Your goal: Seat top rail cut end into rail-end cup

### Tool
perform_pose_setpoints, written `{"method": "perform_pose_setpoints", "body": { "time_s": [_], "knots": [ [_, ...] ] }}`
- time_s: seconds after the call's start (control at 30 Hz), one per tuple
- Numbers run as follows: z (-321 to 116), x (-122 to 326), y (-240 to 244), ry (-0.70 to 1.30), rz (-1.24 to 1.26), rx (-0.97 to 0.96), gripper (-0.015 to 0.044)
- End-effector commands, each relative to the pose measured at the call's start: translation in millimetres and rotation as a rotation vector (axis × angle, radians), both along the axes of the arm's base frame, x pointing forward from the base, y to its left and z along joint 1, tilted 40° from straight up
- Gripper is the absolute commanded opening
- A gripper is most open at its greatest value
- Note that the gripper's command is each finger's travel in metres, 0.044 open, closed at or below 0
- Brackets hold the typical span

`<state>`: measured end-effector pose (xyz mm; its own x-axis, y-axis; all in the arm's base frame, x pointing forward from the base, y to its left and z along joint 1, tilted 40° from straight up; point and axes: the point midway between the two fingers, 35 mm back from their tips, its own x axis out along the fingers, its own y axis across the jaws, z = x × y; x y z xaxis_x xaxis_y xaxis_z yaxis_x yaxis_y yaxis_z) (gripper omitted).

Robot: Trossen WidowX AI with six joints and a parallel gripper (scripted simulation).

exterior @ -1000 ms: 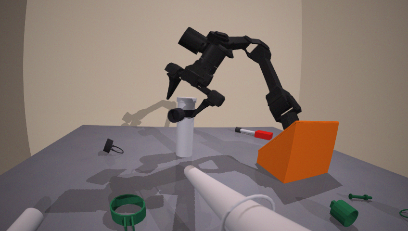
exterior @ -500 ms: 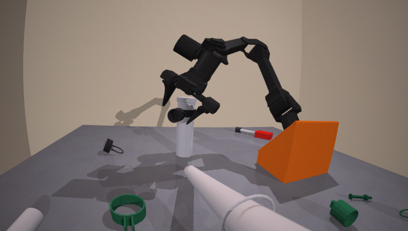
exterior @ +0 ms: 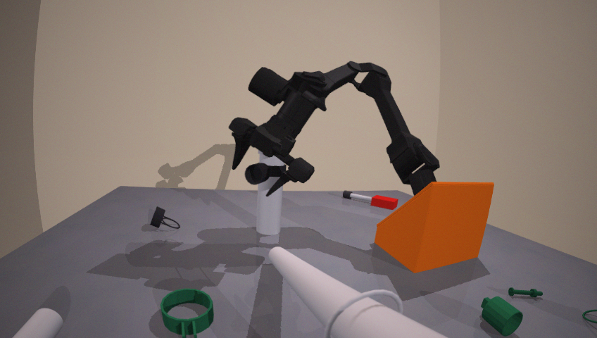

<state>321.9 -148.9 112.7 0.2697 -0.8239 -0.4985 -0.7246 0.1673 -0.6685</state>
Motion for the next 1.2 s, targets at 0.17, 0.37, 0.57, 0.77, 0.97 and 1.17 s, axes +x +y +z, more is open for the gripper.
{"method": "perform_pose_setpoints", "body": {
  "time_s": [0.17, 0.37, 0.57, 0.77, 0.97, 1.17],
  "knots": [
    [-8, 1, -8, 0.012, 0.004, -0.001, 0.0414],
    [-8, 1, -8, 0.012, 0.004, -0.001, 0.0256],
    [-8, 1, -8, 0.012, 0.004, -0.001, 0.0118],
    [-9, -2, -7, 0.037, 0.033, 0.004, 0.0],
    [-11, -6, -4, 0.068, 0.071, 0.01, 0.0],
    [-12, -10, -2, 0.101, 0.11, 0.017, 0.0]
  ]
}}
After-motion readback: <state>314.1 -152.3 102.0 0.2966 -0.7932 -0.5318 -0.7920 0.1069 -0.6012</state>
